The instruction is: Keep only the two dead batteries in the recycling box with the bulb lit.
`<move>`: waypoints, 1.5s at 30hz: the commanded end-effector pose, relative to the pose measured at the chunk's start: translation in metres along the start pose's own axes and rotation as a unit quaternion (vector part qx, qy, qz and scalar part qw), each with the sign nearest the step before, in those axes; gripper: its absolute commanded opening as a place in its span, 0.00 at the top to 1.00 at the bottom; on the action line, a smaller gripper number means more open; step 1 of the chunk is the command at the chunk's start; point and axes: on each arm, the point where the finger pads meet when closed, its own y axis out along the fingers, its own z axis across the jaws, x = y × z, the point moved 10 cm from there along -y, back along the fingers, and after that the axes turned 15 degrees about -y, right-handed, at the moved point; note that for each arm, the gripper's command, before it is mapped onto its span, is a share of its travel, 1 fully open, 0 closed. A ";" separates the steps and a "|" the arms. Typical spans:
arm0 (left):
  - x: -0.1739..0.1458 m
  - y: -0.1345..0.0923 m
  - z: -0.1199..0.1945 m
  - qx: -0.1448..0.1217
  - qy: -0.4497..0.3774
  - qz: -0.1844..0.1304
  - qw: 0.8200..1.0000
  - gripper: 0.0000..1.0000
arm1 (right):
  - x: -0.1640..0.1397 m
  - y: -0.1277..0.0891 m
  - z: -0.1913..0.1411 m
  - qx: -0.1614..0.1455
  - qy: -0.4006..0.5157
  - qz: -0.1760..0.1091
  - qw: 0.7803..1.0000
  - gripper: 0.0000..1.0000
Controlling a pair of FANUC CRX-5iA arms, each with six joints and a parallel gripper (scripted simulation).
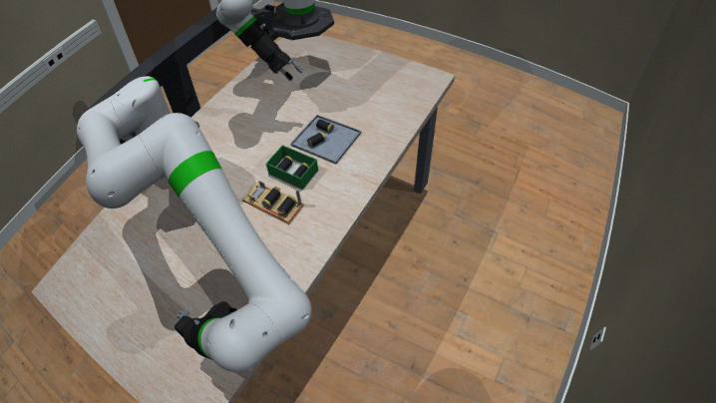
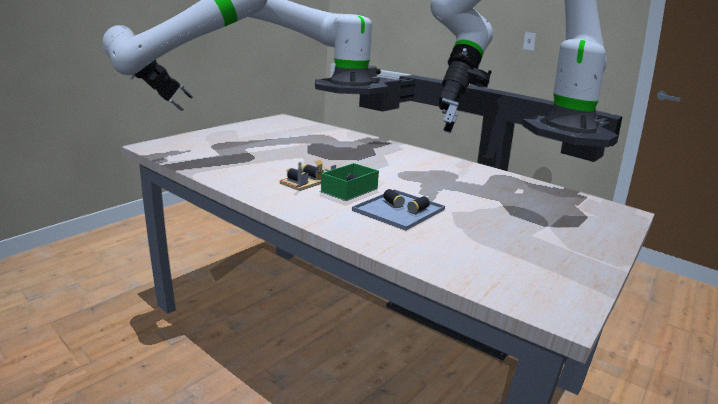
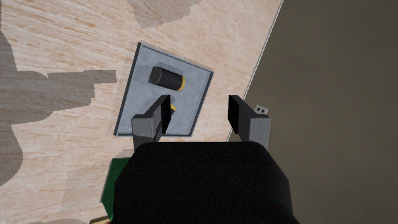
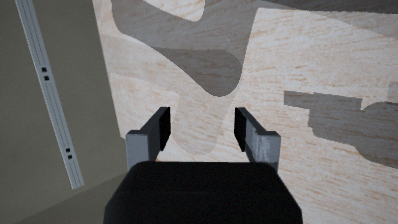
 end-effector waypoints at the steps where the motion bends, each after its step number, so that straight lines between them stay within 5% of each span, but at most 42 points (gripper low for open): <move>1: 0.001 0.000 0.000 0.000 -0.001 0.000 1.000 0.00 | 0.000 -0.002 -0.001 0.001 0.001 -0.001 1.000 0.00; 19: 0.001 0.000 -0.001 -0.001 -0.004 0.001 1.000 0.00 | 0.001 -0.002 -0.002 0.001 0.000 0.000 1.000 0.00; 24: 0.025 0.001 -0.021 -0.008 -0.110 0.031 0.993 0.00 | 0.012 -0.003 -0.023 0.016 -0.005 0.010 1.000 0.00; 32: 0.081 0.009 -0.061 -0.014 -0.323 0.094 0.942 0.00 | 0.064 0.001 -0.156 0.110 -0.031 0.054 0.992 0.00; 34: 0.081 0.009 -0.061 -0.014 -0.323 0.094 0.942 0.00 | 0.064 0.001 -0.156 0.110 -0.031 0.054 0.992 0.00; 35: 0.101 0.013 -0.072 -0.012 -0.389 0.115 0.914 0.00 | 0.074 0.004 -0.193 0.128 -0.034 0.058 0.990 0.00; 38: 0.117 0.017 -0.081 -0.011 -0.439 0.131 0.889 0.00 | 0.081 0.013 -0.243 0.172 -0.042 0.065 0.982 0.00; 45: 0.171 0.033 -0.104 0.001 -0.586 0.179 0.790 0.00 | 0.085 0.038 -0.358 0.247 -0.048 0.060 0.966 0.00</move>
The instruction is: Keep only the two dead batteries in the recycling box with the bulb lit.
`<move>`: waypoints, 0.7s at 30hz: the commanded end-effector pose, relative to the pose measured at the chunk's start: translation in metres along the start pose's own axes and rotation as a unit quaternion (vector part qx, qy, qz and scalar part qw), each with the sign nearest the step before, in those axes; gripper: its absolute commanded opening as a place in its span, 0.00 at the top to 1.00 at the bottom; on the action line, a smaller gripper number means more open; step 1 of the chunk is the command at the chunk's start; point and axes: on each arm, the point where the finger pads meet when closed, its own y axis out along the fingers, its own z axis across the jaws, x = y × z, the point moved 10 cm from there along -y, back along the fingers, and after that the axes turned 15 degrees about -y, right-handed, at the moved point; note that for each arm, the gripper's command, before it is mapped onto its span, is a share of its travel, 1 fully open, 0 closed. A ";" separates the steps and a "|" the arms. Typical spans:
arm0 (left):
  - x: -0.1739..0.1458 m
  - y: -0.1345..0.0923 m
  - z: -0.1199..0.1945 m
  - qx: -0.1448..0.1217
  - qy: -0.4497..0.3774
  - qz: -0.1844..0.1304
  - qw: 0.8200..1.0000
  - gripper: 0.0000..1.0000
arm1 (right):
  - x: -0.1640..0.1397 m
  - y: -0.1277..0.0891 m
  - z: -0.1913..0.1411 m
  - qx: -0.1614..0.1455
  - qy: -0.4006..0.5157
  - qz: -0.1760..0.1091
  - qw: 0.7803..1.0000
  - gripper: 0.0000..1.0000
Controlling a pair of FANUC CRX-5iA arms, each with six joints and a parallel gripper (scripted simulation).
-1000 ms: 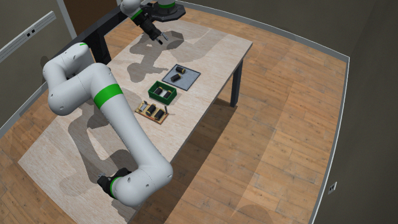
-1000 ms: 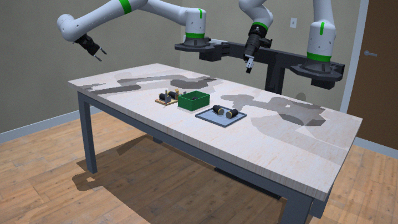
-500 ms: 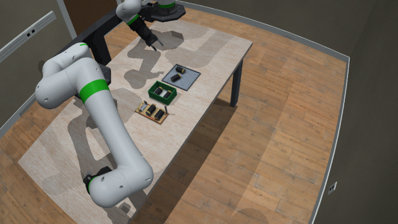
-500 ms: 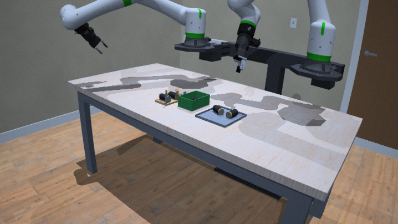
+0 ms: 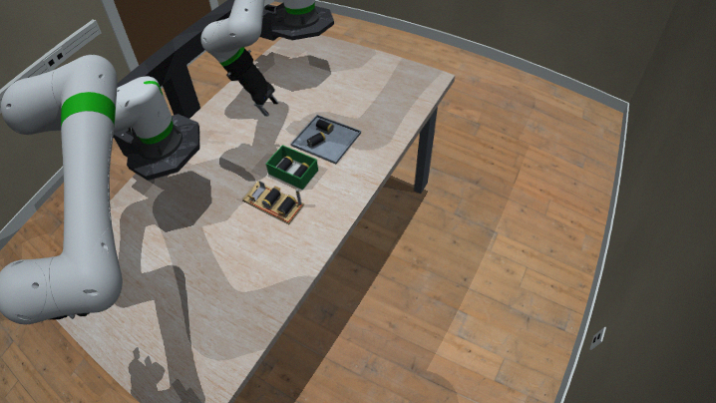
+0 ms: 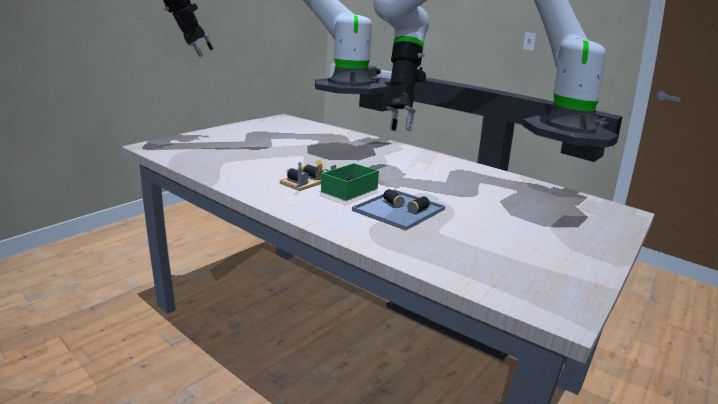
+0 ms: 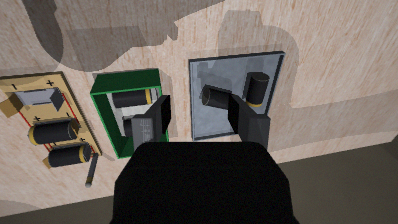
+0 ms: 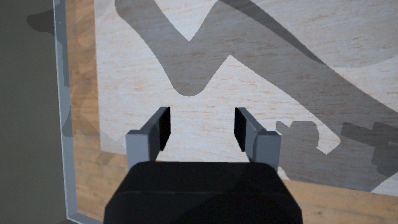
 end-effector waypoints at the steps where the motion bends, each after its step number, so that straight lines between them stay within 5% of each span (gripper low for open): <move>1: 0.004 0.004 -0.037 0.011 -0.108 0.025 0.994 0.00 | -0.007 -0.017 -0.079 0.055 -0.012 -0.011 0.998 0.00; 4: 0.010 0.007 -0.063 0.018 -0.182 0.045 0.982 0.00 | -0.017 -0.023 -0.128 0.084 -0.016 -0.021 0.996 0.00; 6: 0.010 0.007 -0.063 0.018 -0.182 0.045 0.982 0.00 | -0.017 -0.023 -0.128 0.084 -0.016 -0.021 0.996 0.00; 7: 0.017 0.012 -0.087 0.027 -0.253 0.064 0.965 0.00 | -0.028 -0.028 -0.172 0.100 -0.018 -0.029 0.994 0.00; 10: 0.023 0.015 -0.105 0.033 -0.303 0.077 0.949 0.00 | -0.044 -0.028 -0.209 0.128 -0.021 -0.045 0.990 0.00; 21: 0.069 0.038 -0.190 0.079 -0.546 0.141 0.822 0.00 | -0.132 -0.025 -0.354 0.192 -0.026 -0.117 0.974 0.00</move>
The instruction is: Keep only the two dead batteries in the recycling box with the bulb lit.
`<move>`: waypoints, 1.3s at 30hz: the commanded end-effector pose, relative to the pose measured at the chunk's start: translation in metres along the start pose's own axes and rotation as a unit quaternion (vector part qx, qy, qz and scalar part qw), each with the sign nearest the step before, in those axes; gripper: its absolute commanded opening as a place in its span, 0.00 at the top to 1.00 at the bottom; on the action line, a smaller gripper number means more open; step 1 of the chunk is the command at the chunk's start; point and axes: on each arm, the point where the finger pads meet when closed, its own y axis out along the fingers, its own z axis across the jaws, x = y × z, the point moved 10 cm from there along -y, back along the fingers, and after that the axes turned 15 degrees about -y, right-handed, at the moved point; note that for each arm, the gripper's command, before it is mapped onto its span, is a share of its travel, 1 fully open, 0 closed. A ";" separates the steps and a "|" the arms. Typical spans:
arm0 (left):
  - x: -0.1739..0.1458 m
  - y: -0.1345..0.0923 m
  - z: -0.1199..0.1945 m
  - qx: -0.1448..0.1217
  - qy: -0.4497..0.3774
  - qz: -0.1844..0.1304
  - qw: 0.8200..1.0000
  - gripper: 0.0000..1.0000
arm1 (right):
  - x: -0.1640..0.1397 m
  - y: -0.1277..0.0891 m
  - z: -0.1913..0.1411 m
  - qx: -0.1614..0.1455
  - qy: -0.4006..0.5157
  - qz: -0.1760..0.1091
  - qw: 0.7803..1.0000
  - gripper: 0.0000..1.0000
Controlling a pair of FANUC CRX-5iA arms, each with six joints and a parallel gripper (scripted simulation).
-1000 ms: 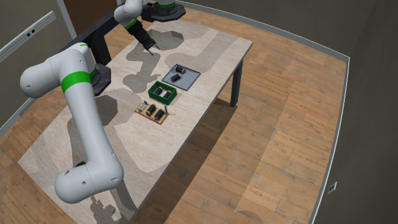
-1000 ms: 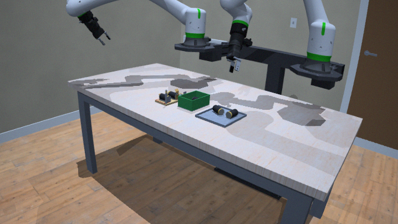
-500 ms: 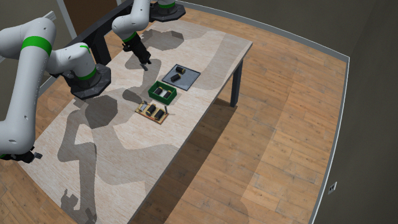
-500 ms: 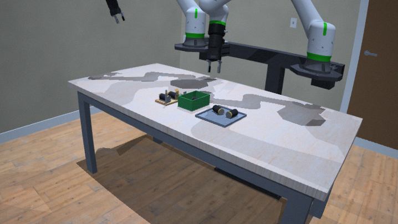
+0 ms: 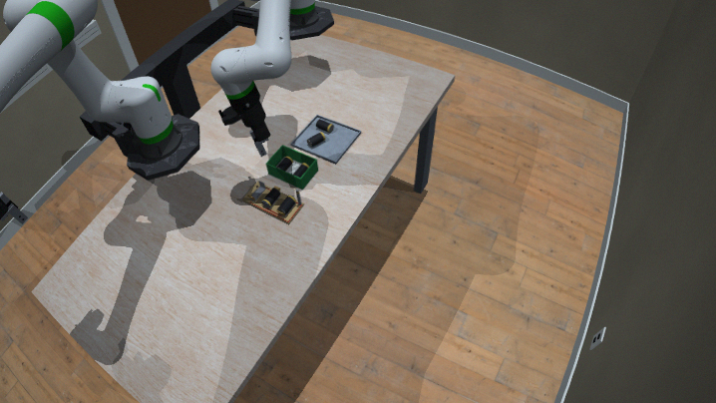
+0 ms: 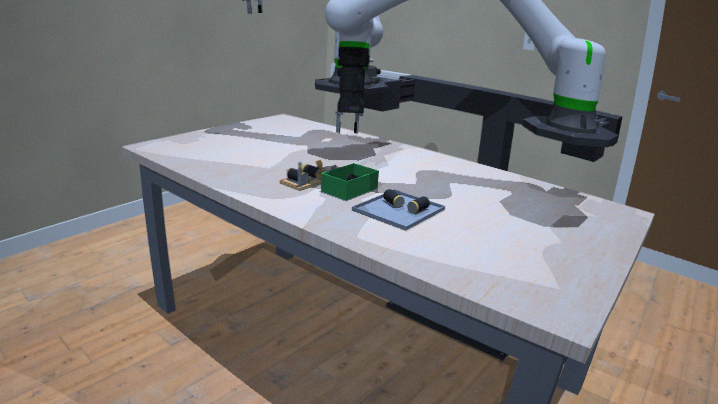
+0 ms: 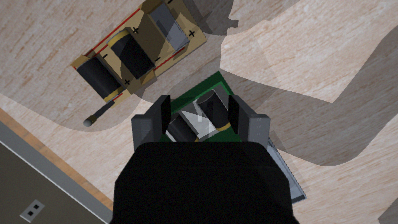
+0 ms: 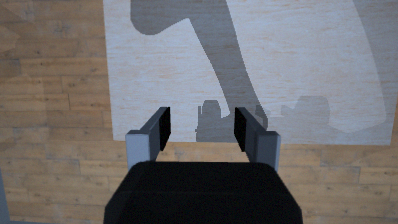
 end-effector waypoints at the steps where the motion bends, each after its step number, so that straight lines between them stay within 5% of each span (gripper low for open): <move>1: -0.014 0.003 -0.027 0.016 -0.082 0.012 0.996 0.00 | -0.030 -0.020 -0.041 0.021 -0.006 -0.027 0.999 0.00; 11: -0.032 0.014 -0.103 0.065 -0.294 0.056 0.952 0.00 | -0.042 -0.025 -0.053 0.026 -0.008 -0.037 0.999 0.00; 27: -0.033 0.014 -0.104 0.066 -0.298 0.056 0.950 0.00 | -0.042 -0.025 -0.053 0.026 -0.008 -0.037 0.999 0.00; 28: -0.032 0.014 -0.104 0.066 -0.298 0.056 0.950 0.10 | -0.042 -0.025 -0.053 0.026 -0.008 -0.037 0.999 0.00; 39: -0.016 0.016 -0.096 0.062 -0.297 0.057 0.951 0.10 | -0.042 -0.025 -0.053 0.026 -0.008 -0.037 0.999 0.00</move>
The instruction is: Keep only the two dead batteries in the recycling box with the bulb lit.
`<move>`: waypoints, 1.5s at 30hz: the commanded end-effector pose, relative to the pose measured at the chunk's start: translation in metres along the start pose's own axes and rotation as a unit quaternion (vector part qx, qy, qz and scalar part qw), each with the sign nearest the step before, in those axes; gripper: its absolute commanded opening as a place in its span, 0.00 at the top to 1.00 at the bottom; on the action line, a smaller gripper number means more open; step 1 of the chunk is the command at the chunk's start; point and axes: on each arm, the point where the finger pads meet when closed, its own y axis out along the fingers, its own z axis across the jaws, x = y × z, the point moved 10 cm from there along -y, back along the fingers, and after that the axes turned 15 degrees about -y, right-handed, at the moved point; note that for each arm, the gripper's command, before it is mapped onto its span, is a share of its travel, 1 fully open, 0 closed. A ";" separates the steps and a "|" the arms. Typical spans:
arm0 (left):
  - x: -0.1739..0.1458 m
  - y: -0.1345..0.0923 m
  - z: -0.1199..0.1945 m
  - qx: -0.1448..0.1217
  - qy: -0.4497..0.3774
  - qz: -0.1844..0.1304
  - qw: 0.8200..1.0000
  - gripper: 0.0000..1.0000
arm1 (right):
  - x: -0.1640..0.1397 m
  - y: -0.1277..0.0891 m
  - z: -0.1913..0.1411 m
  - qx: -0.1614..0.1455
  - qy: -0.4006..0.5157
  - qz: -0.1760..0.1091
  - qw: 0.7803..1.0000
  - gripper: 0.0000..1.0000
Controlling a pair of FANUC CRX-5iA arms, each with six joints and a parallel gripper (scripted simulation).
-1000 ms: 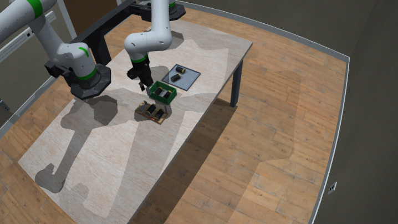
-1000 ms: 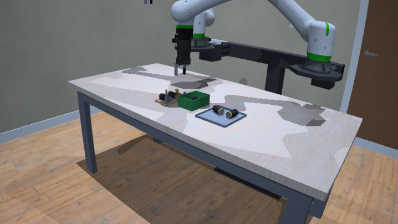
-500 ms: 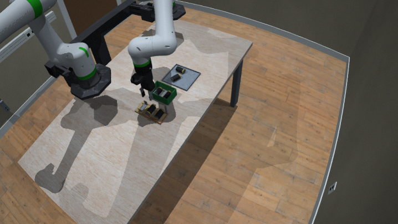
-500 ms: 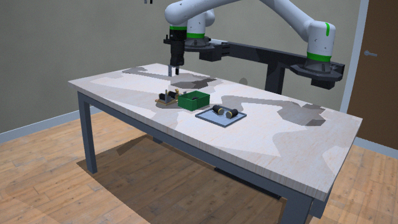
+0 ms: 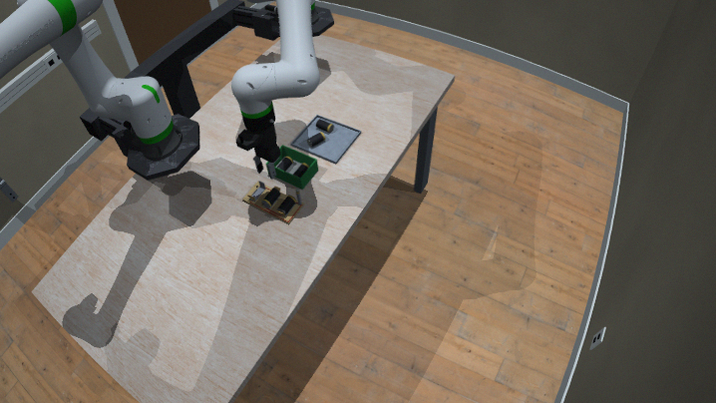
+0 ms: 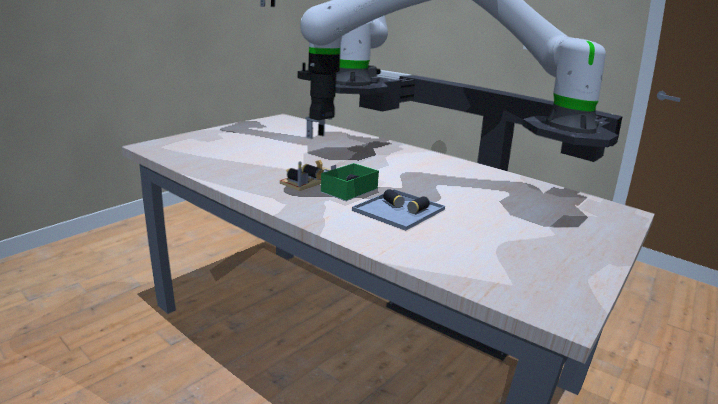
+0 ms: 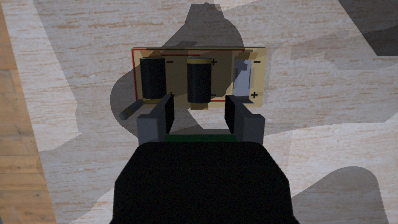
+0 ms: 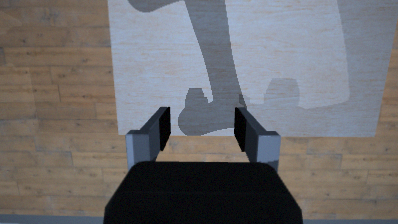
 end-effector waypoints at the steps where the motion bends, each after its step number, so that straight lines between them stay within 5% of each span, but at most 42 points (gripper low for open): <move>1: 0.013 -0.002 -0.003 0.000 0.000 0.002 1.000 0.10 | 0.000 -0.001 0.000 0.000 0.000 -0.001 1.000 0.00; 12: 0.122 -0.001 -0.024 0.000 0.000 0.001 1.000 0.10 | 0.000 -0.001 0.000 0.000 0.000 -0.001 1.000 0.00; 14: 0.122 -0.001 -0.024 0.000 0.000 0.001 1.000 0.10 | 0.000 -0.001 0.000 0.000 0.000 -0.001 1.000 0.00; 27: 0.270 0.001 -0.053 0.000 0.000 0.001 1.000 0.10 | 0.000 -0.001 0.000 0.000 0.000 -0.001 1.000 0.00; 45: 0.289 0.001 -0.056 0.000 0.047 0.001 0.999 0.10 | 0.000 -0.001 0.000 0.000 0.000 -0.001 1.000 0.00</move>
